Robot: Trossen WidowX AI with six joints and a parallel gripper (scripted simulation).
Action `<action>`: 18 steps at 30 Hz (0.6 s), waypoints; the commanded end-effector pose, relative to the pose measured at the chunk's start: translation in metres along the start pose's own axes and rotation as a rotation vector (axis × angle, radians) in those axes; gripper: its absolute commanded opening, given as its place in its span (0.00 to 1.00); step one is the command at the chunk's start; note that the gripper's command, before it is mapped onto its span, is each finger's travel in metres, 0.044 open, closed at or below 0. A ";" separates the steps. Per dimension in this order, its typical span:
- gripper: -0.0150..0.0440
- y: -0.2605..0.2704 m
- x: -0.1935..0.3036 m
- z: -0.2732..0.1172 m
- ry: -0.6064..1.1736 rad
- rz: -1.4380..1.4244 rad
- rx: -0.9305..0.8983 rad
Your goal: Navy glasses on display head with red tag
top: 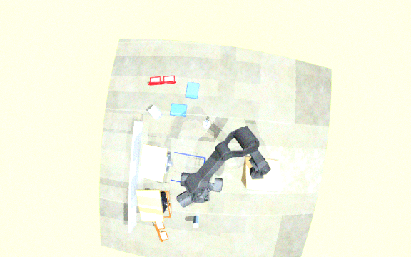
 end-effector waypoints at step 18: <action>0.25 -0.029 -0.007 0.000 -0.002 0.002 0.011</action>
Point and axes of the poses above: the point midway between the two fingers, 35 mm back from their tips, its own z axis out along the fingers, its own y axis across the jaws, x = y × z, the point moved 2 cm from there along -z, back along the fingers, and after that the axes turned 14 degrees about z, right-handed, at the moved point
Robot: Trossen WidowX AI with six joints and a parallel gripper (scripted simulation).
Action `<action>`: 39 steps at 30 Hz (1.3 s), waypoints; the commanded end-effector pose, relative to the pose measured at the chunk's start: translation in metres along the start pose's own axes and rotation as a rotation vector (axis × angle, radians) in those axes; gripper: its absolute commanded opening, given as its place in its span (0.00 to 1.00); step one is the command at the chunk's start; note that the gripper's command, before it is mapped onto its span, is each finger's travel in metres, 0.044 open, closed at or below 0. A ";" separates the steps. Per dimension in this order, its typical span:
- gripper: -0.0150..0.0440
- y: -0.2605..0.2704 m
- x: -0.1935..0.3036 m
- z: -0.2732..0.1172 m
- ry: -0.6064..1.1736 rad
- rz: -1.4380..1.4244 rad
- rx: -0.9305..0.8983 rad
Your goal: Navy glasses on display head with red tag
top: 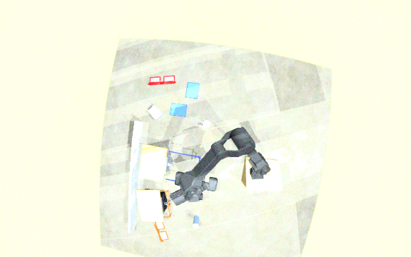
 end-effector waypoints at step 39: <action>0.25 -0.058 -0.014 0.001 0.001 0.001 0.007</action>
Point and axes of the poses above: the point midway between the two fingers, 35 mm back from their tips, its own z axis out along the fingers, its own y axis across the jaws, x = y × z, the point moved 2 cm from there along -z, back along the fingers, and after that the axes turned 14 degrees about z, right-handed, at the moved point
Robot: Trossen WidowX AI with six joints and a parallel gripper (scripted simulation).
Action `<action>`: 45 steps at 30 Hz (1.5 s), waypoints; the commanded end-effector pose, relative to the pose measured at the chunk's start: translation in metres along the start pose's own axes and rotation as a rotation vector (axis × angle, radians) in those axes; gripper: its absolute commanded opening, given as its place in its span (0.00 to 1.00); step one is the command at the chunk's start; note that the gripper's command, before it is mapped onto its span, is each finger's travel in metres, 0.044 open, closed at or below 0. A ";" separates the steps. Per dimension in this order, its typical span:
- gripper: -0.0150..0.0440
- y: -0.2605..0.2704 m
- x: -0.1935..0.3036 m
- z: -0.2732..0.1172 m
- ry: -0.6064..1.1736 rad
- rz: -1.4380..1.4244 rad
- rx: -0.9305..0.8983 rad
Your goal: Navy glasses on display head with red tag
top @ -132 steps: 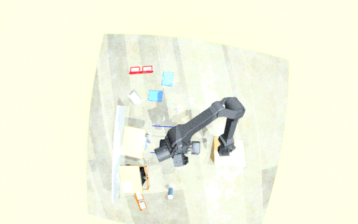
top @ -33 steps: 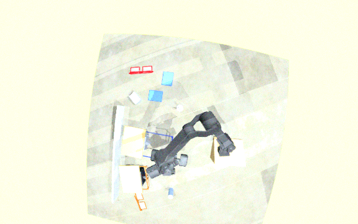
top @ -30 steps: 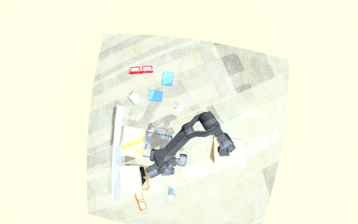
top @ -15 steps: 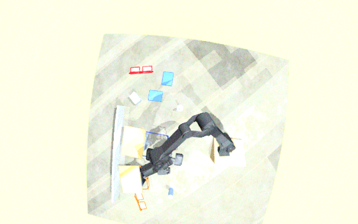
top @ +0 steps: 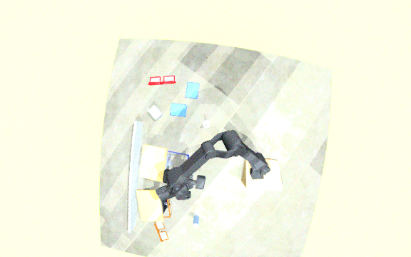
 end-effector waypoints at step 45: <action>0.25 -0.064 -0.015 -0.001 0.001 0.001 0.008</action>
Point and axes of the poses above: the point midway between the two fingers, 35 mm back from their tips, its own z axis out along the fingers, its own y axis across the jaws, x = y × z, the point moved 2 cm from there along -z, back along the fingers, and after that the axes turned 14 degrees about z, right-handed, at the moved point
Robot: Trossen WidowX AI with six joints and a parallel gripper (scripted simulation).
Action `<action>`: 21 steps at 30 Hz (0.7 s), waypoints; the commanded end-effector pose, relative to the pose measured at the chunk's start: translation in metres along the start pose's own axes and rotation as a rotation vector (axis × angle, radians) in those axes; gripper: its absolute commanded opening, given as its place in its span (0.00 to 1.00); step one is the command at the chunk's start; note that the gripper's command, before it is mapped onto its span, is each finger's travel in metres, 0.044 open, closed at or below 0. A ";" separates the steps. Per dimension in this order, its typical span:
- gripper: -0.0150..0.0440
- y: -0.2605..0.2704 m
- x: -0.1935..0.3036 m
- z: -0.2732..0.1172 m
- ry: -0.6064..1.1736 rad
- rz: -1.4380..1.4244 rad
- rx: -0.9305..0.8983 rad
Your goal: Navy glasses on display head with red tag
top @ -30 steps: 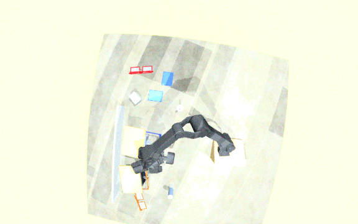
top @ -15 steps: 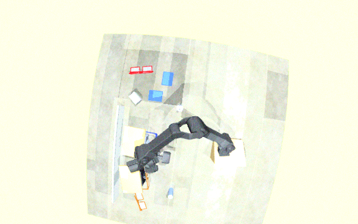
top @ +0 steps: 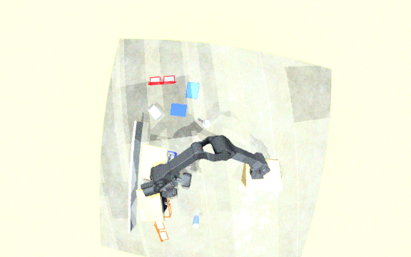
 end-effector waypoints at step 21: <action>0.25 -0.005 0.000 0.002 0.002 -0.001 0.006</action>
Point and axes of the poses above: the point midway between the two fingers, 35 mm back from their tips, its own z axis out along the fingers, its own y axis across the jaws, x = y × z, the point moved 2 cm from there along -z, back along the fingers, and after that the axes turned 14 degrees about z, right-handed, at the moved point
